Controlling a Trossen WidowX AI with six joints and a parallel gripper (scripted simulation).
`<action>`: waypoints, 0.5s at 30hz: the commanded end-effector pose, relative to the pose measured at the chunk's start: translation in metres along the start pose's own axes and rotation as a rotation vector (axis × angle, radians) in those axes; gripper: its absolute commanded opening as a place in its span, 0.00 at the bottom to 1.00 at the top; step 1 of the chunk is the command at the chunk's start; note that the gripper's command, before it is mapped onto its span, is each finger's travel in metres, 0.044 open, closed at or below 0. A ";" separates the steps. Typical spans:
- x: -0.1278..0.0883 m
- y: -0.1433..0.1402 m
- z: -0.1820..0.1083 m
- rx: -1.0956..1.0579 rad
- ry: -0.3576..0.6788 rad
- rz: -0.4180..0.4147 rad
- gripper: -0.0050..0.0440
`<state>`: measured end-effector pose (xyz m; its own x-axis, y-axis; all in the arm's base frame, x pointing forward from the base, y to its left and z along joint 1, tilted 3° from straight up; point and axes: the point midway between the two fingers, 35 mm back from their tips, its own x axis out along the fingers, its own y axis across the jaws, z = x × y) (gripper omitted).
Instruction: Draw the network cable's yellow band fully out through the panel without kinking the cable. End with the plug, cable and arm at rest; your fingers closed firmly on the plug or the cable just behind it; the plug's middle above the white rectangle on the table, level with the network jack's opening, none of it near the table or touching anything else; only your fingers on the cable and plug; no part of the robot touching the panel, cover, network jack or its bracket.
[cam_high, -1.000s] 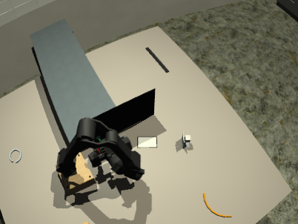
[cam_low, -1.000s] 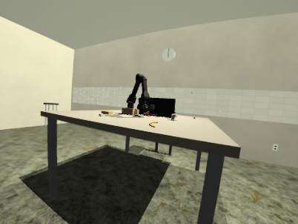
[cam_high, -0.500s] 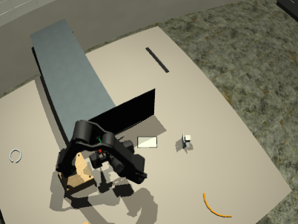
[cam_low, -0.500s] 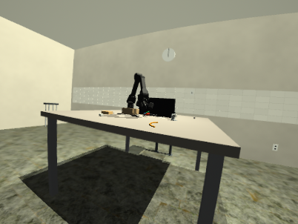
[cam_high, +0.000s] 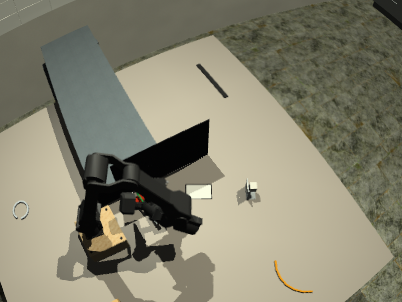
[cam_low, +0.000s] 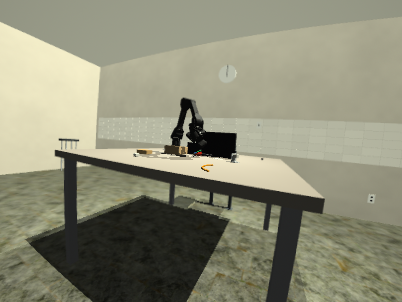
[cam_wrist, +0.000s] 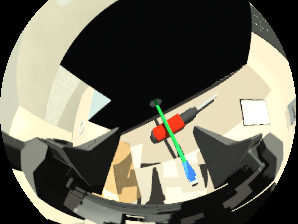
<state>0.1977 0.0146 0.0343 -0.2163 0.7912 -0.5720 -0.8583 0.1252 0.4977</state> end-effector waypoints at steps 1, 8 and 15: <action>-0.004 0.000 0.004 0.136 0.083 -0.045 1.00; -0.003 0.001 0.006 0.369 0.155 -0.096 1.00; -0.006 0.000 0.008 0.573 0.205 -0.171 1.00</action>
<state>0.1993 0.0155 0.0377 -0.2485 0.6642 -0.7051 -0.5846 0.4776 0.6559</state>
